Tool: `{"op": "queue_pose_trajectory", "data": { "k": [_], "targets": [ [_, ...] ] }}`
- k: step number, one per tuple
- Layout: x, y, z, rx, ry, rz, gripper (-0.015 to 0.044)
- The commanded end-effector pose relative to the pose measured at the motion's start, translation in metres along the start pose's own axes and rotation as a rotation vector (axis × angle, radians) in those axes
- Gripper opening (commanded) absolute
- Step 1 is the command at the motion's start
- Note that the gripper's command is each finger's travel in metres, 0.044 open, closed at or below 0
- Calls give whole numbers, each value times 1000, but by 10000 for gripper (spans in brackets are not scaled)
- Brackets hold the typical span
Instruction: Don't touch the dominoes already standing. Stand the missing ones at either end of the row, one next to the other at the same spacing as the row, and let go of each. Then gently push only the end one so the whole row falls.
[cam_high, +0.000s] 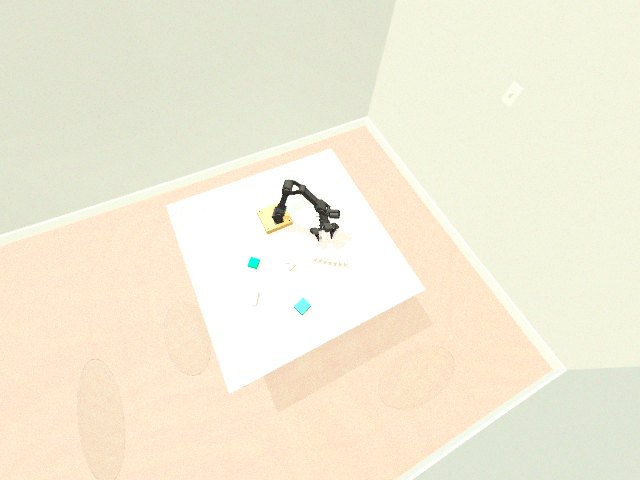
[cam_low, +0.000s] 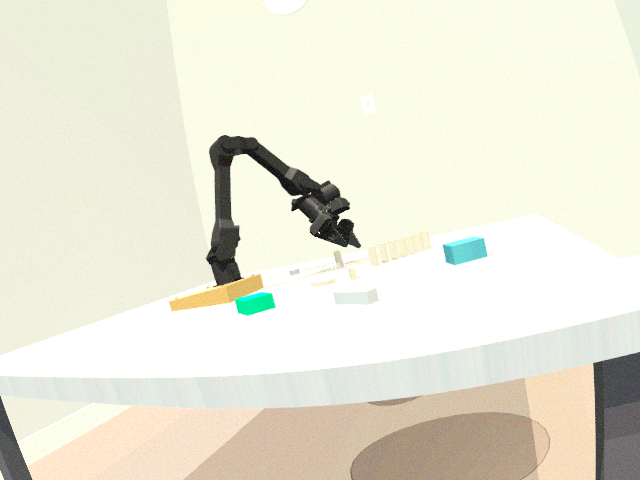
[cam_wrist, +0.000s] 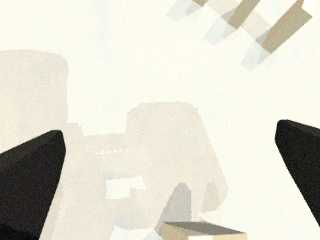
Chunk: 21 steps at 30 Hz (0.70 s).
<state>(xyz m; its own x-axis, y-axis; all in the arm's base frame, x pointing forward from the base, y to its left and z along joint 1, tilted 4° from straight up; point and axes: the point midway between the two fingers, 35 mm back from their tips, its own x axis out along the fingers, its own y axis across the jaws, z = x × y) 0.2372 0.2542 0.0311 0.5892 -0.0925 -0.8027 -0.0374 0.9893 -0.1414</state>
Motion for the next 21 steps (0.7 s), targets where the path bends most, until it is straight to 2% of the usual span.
{"op": "queue_pose_trajectory", "data": {
  "k": [1,3,17,21],
  "targets": [
    [-52,-29,18,113,634,121,440],
    [-59,-31,19,132,685,135,440],
    [-60,-32,20,133,687,135,440],
    [-44,-27,8,133,687,135,440]
  ]
}}
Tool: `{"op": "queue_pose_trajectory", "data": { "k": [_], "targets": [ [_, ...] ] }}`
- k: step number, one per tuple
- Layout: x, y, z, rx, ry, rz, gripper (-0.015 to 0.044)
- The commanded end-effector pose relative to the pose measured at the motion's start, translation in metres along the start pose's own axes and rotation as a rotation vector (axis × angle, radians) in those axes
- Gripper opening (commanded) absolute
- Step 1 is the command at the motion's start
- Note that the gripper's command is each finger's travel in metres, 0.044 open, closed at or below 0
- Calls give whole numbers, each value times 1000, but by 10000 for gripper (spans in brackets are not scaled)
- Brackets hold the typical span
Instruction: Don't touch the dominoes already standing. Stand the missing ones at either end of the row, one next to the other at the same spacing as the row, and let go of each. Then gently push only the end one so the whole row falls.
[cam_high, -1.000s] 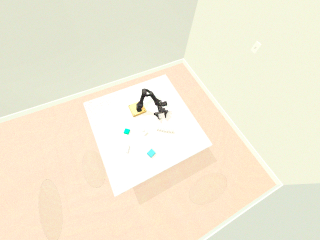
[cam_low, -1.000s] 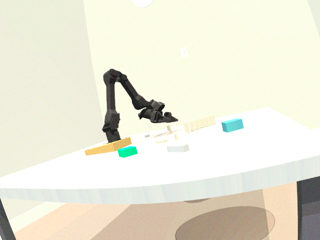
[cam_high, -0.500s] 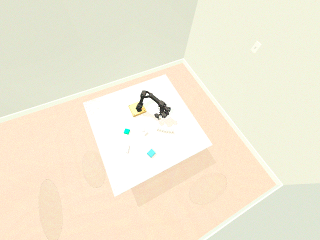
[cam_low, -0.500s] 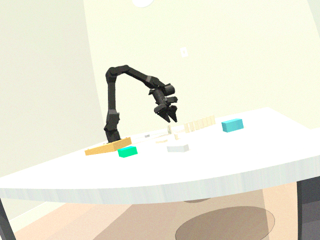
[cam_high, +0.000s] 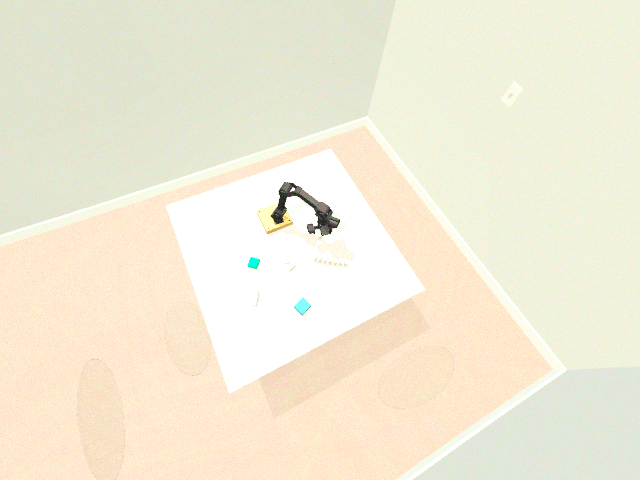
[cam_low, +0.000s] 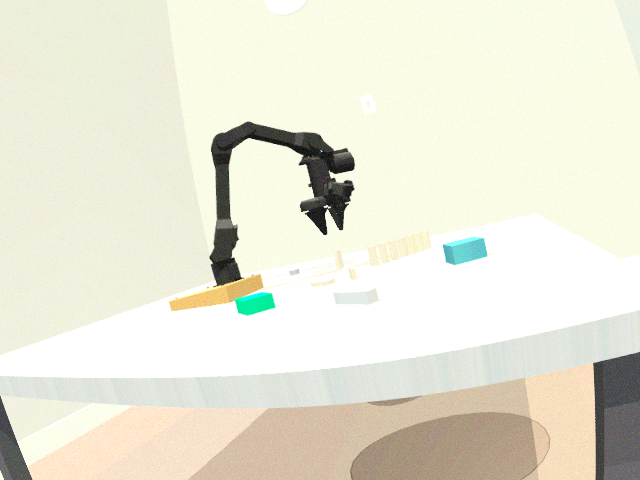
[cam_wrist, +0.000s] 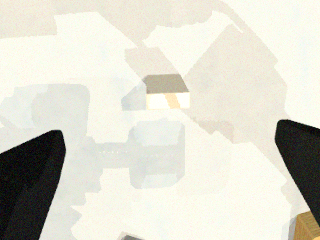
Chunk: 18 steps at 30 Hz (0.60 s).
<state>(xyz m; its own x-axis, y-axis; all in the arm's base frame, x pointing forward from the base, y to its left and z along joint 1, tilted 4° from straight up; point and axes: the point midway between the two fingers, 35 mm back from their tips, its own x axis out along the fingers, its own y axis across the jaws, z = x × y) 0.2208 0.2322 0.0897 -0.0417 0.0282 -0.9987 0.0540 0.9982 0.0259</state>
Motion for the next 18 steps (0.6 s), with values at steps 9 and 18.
{"op": "queue_pose_trajectory", "data": {
  "k": [9,18],
  "targets": [
    [60,-2,-3,-3,16,-4,440],
    [73,-2,-3,-3,16,-4,440]
  ]
}}
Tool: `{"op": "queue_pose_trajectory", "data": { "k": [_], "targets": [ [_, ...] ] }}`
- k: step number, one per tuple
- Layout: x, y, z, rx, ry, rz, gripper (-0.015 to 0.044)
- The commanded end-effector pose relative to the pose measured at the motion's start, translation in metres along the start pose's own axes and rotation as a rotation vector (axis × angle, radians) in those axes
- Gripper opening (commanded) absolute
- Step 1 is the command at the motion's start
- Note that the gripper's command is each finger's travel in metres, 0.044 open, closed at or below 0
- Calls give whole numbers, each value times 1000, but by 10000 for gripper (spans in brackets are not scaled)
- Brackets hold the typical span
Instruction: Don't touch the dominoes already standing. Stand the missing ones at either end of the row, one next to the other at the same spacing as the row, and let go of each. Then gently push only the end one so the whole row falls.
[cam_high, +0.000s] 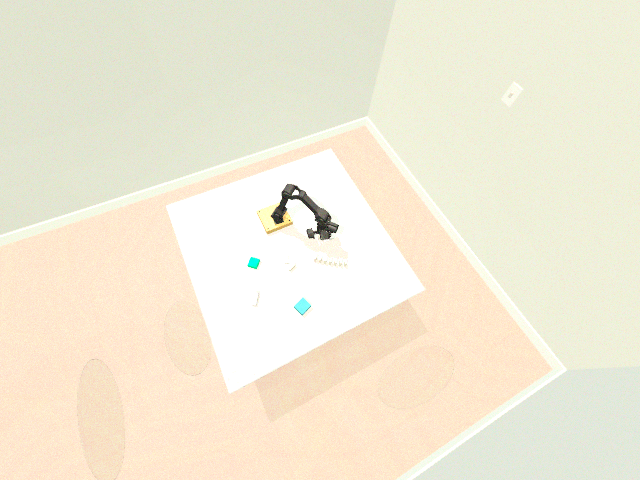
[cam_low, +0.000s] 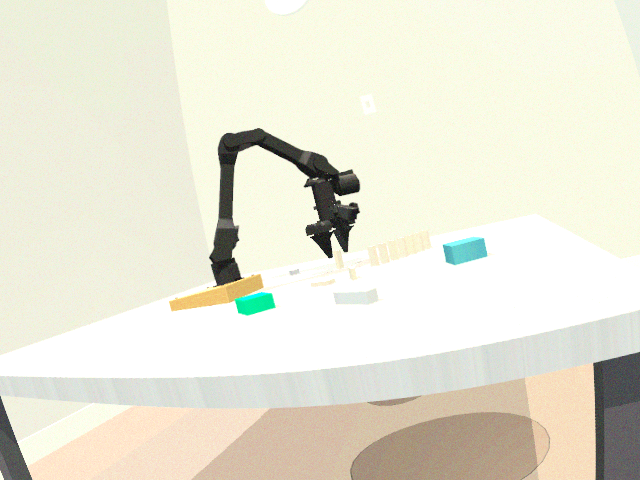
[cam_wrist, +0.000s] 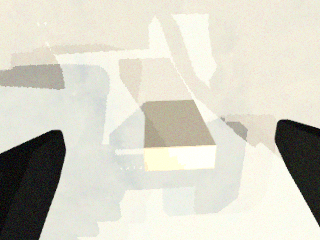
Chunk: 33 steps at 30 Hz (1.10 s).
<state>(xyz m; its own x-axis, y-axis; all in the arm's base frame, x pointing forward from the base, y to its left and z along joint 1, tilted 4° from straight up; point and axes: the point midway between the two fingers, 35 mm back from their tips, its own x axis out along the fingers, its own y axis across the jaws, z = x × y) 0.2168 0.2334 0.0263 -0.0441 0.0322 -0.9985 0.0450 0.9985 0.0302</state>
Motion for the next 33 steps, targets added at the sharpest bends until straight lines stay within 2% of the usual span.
{"op": "queue_pose_trajectory", "data": {
  "k": [1,4,17,27,29,33],
  "targets": [
    [10,-1,-2,6,13,-8,440],
    [12,-2,-2,6,13,-8,440],
    [12,-2,-2,6,13,-8,107],
    [9,-1,-2,6,13,-8,107],
    [-9,2,1,5,12,-8,107],
    [-71,5,5,2,9,-8,107]
  ]
}}
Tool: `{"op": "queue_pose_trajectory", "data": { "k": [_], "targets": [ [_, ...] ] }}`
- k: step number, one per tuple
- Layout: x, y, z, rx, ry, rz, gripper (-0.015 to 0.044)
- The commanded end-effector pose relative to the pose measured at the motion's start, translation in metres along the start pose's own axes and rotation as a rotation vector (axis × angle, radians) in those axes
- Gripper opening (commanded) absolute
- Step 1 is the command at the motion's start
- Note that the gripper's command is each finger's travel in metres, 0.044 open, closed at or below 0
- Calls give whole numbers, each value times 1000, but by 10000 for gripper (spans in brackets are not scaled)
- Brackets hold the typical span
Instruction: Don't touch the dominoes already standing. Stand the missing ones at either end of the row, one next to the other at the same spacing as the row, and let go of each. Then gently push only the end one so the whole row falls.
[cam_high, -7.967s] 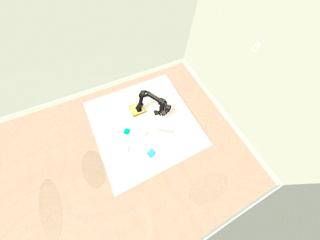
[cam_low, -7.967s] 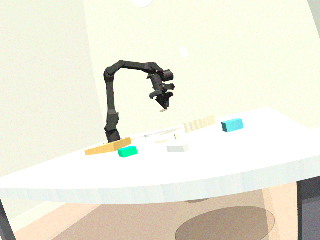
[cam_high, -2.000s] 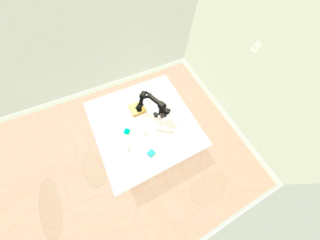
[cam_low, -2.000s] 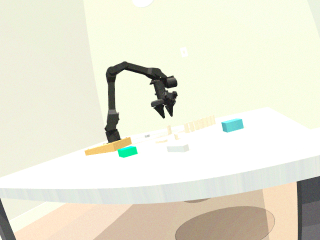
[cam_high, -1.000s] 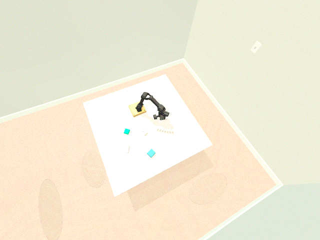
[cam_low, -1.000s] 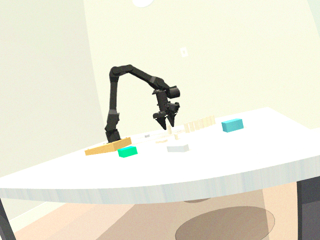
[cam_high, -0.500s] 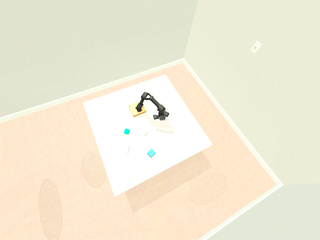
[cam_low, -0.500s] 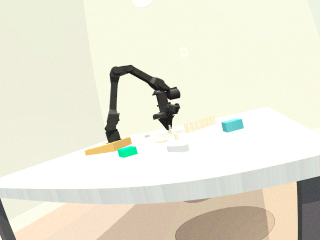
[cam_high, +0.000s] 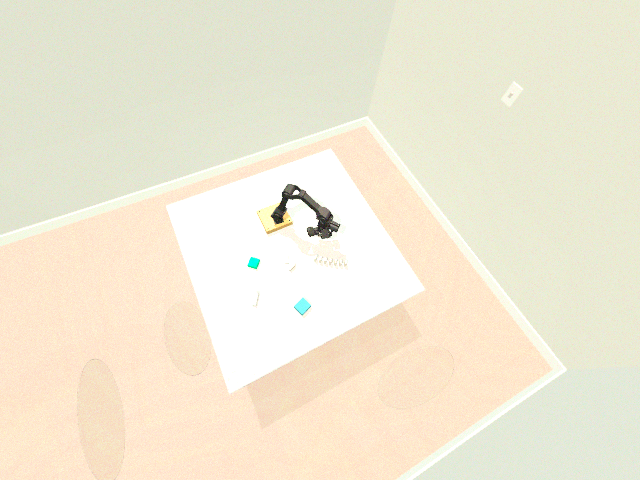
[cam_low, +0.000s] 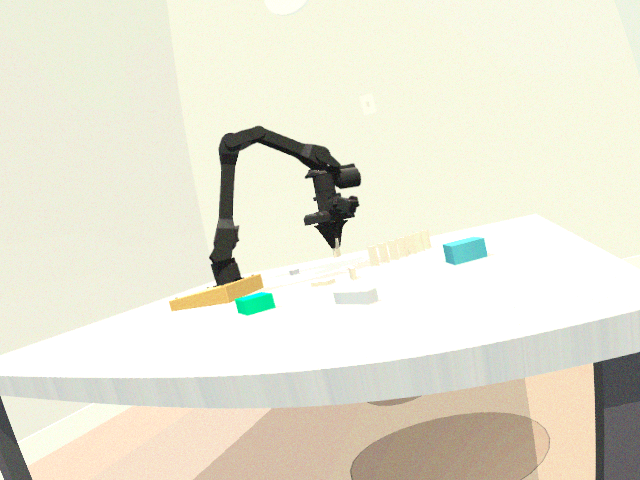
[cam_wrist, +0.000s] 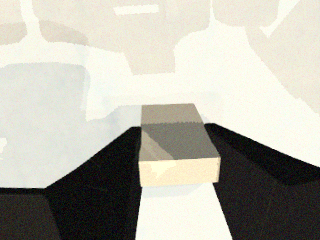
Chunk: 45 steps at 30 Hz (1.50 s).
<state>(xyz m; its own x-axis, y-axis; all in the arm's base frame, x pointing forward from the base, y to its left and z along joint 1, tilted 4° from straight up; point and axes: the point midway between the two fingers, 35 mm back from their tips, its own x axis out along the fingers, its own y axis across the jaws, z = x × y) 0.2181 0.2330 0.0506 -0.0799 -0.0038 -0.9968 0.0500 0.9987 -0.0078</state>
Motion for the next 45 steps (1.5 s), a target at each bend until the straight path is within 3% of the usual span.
{"op": "queue_pose_trajectory", "data": {
  "k": [1,4,10,22,26,41,45],
  "targets": [
    [-62,2,2,-6,-25,30,107],
    [-98,-4,-3,-8,-26,29,107],
    [-100,-7,3,-53,-28,33,107],
    [-102,-85,102,-870,-45,13,107],
    [-101,-105,117,-1019,-40,4,107],
    [-100,-108,119,-1042,-39,3,107],
    [-85,-106,123,-1042,-39,3,107]
  ]
}}
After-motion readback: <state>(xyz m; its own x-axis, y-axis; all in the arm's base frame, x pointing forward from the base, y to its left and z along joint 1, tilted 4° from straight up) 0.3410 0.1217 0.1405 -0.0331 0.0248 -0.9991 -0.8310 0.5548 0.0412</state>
